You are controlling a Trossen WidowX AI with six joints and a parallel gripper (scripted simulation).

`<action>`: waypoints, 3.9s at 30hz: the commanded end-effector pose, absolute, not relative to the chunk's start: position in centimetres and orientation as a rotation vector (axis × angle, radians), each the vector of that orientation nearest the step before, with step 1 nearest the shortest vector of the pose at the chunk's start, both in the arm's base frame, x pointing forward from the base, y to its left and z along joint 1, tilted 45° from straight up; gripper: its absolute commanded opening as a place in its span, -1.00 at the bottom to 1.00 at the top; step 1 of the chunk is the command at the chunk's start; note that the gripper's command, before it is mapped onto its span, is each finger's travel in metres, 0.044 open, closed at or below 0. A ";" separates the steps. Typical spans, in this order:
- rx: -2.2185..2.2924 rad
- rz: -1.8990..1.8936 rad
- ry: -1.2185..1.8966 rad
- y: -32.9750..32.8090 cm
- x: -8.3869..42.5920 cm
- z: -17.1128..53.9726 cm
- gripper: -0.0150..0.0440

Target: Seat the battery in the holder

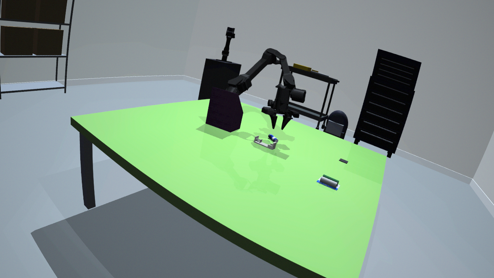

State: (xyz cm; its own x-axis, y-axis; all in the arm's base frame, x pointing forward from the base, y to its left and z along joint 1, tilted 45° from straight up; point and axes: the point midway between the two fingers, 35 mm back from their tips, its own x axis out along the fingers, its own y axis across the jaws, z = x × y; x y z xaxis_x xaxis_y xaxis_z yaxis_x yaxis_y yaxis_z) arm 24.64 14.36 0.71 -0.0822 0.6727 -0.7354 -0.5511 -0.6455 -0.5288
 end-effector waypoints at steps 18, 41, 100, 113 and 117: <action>-1.319 1.919 -0.253 15.9 23.5 -1.2 0.29; -1.316 1.918 -0.255 18.4 22.8 -3.6 0.29; -0.206 1.349 1.082 9.0 25.7 -3.8 -0.26; 0.338 0.868 1.506 6.2 26.1 -5.5 -0.26; 0.494 0.708 1.604 5.5 26.1 -6.0 -0.26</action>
State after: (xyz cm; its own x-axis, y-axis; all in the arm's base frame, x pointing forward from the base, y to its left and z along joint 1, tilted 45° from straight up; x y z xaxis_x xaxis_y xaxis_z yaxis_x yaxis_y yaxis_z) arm 26.02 6.29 -5.39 -0.1528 0.6761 -0.7208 -0.2746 0.6716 0.6881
